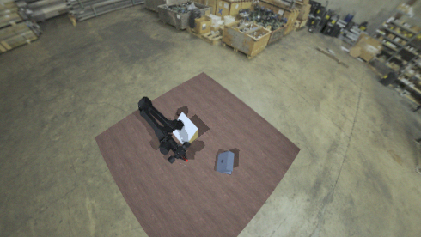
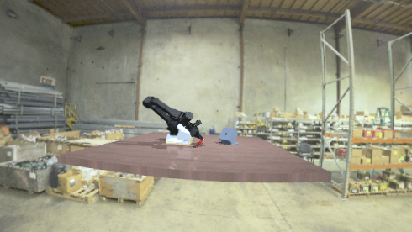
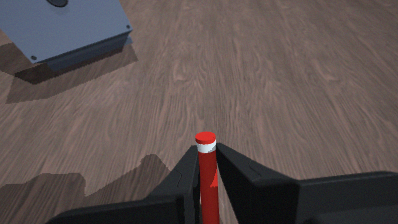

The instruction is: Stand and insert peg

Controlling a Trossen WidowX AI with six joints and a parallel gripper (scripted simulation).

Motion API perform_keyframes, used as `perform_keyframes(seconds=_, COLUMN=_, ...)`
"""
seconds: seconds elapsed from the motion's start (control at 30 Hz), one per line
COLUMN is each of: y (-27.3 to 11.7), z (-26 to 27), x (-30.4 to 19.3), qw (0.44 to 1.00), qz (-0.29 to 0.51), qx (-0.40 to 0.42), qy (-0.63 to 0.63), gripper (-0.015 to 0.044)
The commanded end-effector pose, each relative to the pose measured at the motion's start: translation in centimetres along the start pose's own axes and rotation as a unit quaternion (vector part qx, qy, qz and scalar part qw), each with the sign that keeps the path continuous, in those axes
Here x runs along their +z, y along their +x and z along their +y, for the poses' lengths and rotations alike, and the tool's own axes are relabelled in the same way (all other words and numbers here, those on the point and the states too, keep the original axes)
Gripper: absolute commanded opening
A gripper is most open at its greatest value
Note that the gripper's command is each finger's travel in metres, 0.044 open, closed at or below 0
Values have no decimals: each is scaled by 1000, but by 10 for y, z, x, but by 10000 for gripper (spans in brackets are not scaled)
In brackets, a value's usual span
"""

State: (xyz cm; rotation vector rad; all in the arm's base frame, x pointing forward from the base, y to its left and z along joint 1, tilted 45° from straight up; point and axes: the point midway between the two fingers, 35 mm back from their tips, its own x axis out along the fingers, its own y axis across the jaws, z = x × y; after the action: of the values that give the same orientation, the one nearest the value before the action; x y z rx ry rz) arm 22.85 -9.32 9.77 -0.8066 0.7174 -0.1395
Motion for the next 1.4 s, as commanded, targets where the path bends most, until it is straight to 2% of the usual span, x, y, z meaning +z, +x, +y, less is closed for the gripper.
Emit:
perform_keyframes(seconds=0.0, y=-3, z=2, x=-3, qw=1000, qz=-19, qx=0, qy=-2, gripper=50)
perform_keyframes(seconds=1.37, y=-24, z=2, x=-21, qw=981, qz=-195, qx=1, qy=-5, gripper=50)
